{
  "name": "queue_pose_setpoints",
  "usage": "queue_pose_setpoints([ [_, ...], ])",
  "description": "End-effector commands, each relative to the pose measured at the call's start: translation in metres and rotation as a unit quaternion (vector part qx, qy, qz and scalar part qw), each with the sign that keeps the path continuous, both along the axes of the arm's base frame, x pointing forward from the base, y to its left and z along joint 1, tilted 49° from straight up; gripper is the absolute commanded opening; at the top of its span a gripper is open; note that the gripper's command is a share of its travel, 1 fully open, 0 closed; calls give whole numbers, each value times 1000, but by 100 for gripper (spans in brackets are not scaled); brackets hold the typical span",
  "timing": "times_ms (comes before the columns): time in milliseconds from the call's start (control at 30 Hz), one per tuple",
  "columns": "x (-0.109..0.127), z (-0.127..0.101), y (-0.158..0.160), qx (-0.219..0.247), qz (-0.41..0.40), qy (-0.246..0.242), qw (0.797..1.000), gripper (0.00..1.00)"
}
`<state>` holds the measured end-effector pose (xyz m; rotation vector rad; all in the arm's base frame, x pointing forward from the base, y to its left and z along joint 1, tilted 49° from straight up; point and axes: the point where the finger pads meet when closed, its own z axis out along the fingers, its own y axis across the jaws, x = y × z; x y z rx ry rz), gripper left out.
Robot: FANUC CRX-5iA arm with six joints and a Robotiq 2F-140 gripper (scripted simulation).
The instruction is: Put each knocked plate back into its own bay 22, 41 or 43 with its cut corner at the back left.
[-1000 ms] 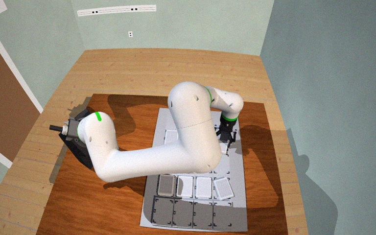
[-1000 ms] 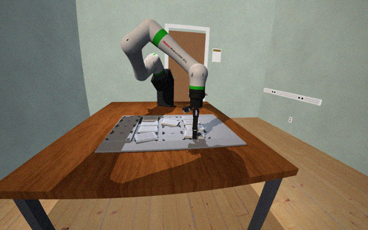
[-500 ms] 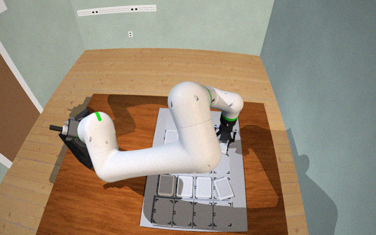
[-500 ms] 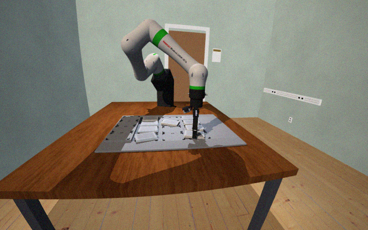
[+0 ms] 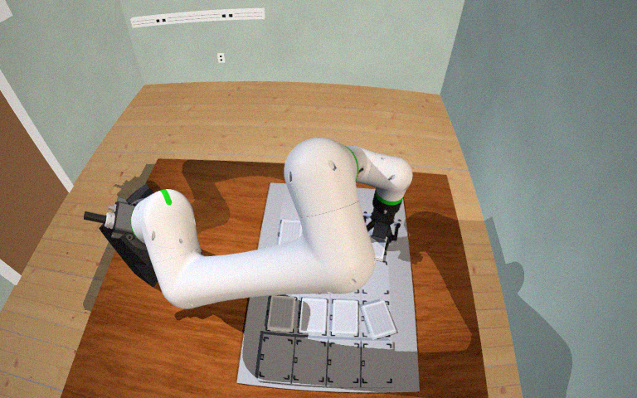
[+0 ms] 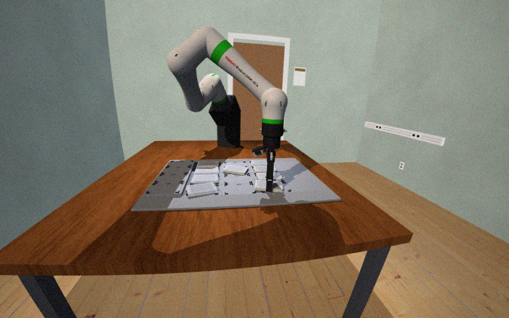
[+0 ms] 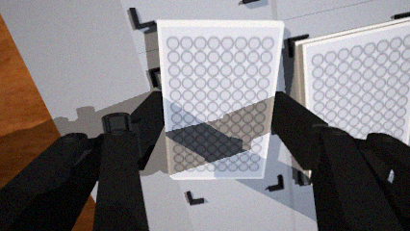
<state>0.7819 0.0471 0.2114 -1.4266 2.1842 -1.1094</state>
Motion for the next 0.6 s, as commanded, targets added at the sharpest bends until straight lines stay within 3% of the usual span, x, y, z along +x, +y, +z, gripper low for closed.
queue_pose_setpoints([
  [0, 0, 1, 1, 0, 1, -1, 1000, 61],
  [567, 0, 1, 1, 0, 1, -1, 1000, 60],
])
